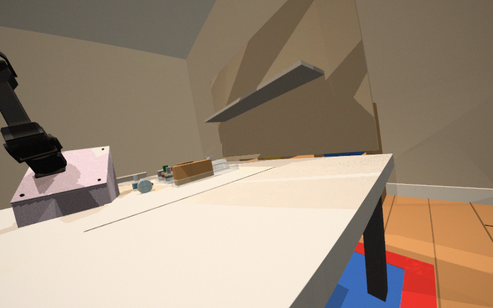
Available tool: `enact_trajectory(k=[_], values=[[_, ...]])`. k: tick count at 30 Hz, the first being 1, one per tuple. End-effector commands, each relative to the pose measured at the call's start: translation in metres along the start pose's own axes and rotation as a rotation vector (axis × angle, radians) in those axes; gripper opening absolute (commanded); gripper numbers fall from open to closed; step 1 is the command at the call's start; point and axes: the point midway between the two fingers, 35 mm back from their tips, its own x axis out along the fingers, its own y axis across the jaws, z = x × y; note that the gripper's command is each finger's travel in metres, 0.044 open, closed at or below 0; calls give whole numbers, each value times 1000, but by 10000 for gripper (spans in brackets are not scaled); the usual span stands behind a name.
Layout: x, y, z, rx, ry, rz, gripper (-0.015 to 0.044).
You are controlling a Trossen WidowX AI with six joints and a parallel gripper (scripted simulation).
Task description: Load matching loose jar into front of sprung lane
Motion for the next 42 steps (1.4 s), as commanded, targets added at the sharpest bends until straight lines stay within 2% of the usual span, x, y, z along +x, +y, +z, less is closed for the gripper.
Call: enact_trajectory(k=[1,7,11,16,23,26,35,42], values=[[7,-59,17,-180,-26,-158,440],[-9,-151,42,-473,7,-446,440],[-36,-209,58,-674,75,-642,440],[-90,-276,88,-938,188,-885,440],[-190,-337,133,-1294,446,-1200,440],[-238,-351,154,-1439,592,-1319,440],[-342,-349,195,-1716,1030,-1539,440],[-441,-309,255,-2006,1594,-1657,440]])
